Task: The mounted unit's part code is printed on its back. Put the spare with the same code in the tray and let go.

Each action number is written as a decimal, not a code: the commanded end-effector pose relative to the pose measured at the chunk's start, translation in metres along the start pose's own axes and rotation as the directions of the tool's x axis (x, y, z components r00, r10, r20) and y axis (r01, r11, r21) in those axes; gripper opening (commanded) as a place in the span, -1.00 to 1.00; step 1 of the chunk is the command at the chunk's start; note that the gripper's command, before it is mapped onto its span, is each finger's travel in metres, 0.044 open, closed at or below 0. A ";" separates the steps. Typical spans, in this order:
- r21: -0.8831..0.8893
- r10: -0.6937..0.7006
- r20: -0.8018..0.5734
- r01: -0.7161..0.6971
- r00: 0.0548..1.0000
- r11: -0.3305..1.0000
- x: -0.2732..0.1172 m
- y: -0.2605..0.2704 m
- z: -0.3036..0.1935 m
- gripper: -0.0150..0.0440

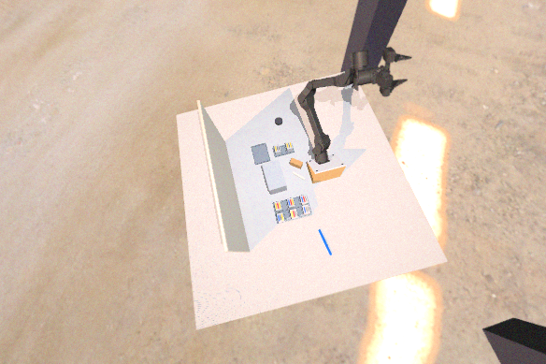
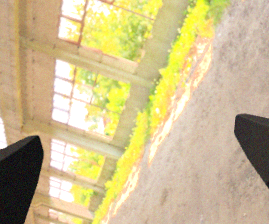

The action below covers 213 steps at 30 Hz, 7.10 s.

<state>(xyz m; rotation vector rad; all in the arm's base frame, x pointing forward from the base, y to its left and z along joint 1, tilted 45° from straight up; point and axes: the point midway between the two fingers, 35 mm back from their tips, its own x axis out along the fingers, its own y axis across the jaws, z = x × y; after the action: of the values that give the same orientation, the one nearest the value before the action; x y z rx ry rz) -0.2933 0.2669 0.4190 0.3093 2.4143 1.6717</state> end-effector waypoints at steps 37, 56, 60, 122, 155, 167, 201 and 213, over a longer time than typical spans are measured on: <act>0.815 -0.803 0.571 0.231 -0.168 0.532 -0.469 -0.193 0.323 1.00; 0.907 -0.922 -0.346 0.190 -0.174 -0.376 -0.681 -0.326 0.128 1.00; 0.893 -0.913 -0.375 0.201 -0.162 -0.403 -0.685 -0.329 0.119 1.00; -0.192 -0.915 -0.383 0.980 -0.129 -0.058 -0.466 -0.500 0.187 0.53; -0.192 -0.915 -0.383 0.980 -0.130 -0.059 -0.475 -0.545 0.170 0.53; -0.192 -0.914 -0.384 0.980 -0.131 -0.059 -0.476 -0.563 0.161 0.53; -0.192 -0.914 -0.385 0.980 -0.131 -0.060 -0.477 -0.573 0.155 0.53; -0.187 -0.915 -0.383 0.980 -0.130 -0.061 -0.477 -0.573 0.156 -0.03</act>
<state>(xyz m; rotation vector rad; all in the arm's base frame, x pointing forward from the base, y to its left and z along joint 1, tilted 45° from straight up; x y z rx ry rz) 0.1709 0.0788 -0.1549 -1.6682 1.7902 0.6810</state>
